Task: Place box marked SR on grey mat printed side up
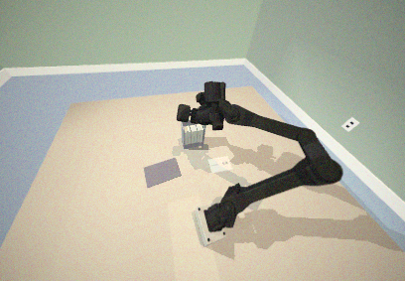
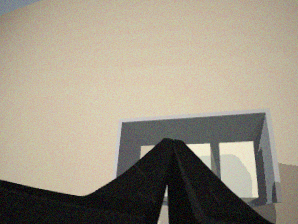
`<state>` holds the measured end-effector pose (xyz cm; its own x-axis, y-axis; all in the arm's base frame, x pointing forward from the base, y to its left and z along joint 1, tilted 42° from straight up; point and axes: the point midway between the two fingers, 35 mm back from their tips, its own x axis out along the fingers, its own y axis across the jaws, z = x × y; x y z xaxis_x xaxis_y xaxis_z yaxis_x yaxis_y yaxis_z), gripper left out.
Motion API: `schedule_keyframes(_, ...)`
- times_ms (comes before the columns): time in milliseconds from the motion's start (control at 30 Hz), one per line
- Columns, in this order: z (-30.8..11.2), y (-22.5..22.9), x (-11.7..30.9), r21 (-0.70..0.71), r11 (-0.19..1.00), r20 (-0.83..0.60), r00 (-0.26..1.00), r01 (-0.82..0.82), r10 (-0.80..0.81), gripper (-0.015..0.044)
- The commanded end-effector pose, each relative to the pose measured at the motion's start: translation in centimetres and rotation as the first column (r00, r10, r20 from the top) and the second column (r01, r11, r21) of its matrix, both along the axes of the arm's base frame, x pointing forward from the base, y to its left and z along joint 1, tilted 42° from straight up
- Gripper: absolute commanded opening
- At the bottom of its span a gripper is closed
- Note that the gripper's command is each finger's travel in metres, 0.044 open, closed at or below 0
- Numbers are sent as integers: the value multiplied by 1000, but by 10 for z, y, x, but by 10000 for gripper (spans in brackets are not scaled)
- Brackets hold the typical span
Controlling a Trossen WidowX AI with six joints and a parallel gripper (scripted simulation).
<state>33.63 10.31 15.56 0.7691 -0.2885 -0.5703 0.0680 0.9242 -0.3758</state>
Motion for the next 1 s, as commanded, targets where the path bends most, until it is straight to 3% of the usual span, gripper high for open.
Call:
schedule_keyframes(0,-10,-4,-1,-193,980,-31,999,-37,31,0)
schedule_keyframes(167,-13,-6,-3,-331,941,-57,997,-65,49,0)
schedule_keyframes(967,-52,-40,2,-333,941,-56,997,-65,49,0)
